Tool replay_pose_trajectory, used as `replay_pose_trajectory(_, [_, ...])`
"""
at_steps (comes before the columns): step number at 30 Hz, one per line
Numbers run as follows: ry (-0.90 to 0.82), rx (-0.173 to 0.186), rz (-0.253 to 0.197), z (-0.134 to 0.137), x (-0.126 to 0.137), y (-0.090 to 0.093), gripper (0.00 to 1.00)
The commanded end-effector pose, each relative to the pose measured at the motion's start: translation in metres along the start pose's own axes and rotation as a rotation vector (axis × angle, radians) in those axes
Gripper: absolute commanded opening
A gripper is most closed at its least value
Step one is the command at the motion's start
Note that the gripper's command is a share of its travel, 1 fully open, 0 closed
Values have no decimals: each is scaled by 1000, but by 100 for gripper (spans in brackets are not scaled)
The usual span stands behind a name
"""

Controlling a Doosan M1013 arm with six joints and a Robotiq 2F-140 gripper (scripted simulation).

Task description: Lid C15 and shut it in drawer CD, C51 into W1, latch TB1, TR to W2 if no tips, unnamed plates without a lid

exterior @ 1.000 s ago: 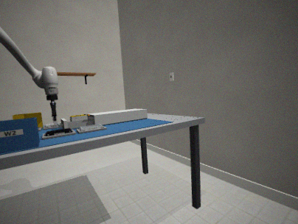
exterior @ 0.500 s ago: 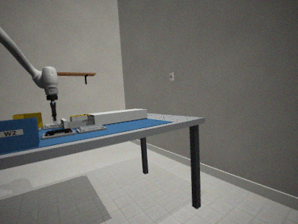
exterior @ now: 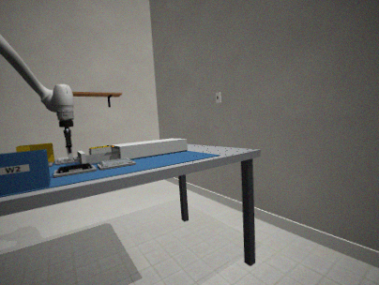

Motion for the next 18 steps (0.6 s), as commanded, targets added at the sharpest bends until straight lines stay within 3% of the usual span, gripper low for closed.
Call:
replay_pose_trajectory(1, [0, 0, 0, 0, 0, -4, 66])
replay_pose_trajectory(18, [0, 0, 0, 0, 0, -24, 66])
Point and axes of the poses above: the point where the finger pads meet when closed, its own y axis out along the fingers, its own z axis across the jaws, x = y × z, the point moved 3 cm from there along -y, back along the fingers, and after that the axes turned 8 degrees about y, right-handed, at the moved point
